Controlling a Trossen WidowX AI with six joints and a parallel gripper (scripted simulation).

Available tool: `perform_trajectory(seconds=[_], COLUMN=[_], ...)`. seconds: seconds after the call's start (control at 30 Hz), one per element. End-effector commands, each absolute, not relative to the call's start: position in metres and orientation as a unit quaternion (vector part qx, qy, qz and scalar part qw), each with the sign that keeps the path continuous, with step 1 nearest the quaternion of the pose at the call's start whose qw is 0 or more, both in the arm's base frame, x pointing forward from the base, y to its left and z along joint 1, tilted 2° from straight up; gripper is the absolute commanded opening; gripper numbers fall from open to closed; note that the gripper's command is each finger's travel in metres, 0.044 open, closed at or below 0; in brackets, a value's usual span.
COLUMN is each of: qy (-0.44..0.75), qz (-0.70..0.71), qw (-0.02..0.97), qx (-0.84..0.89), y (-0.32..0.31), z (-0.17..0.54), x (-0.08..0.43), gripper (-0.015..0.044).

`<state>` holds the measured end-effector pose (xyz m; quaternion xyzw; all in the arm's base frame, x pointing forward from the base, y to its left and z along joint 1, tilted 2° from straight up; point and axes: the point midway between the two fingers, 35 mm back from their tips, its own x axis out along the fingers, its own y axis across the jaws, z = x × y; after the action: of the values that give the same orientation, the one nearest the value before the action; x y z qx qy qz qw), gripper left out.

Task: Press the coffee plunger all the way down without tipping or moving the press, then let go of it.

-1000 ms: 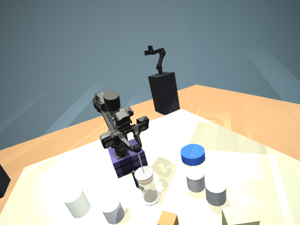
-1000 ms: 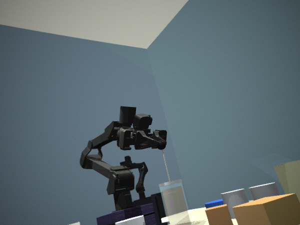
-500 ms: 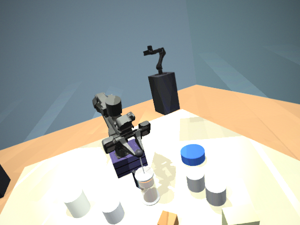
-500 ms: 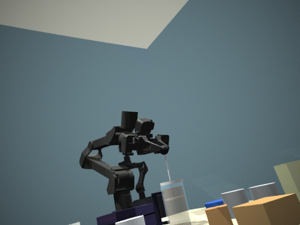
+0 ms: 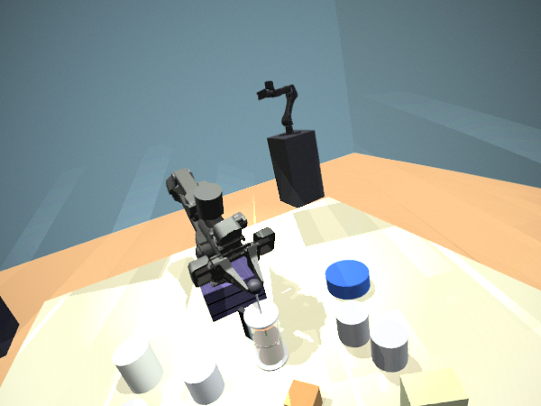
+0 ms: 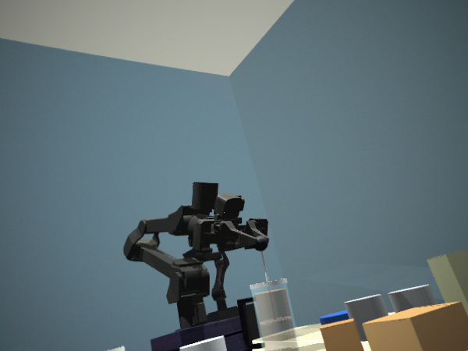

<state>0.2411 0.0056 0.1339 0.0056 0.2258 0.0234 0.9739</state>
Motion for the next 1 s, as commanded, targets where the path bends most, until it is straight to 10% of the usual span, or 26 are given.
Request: perform_trajectory(seconds=[0.0, 0.97], qy=[0.257, 0.257], qz=[0.021, 0.021], qw=[0.966, 0.966], qx=[0.008, 0.009], y=[0.006, 0.008], z=[0.107, 0.090], x=[0.237, 0.260], gripper=[0.0117, 0.0117])
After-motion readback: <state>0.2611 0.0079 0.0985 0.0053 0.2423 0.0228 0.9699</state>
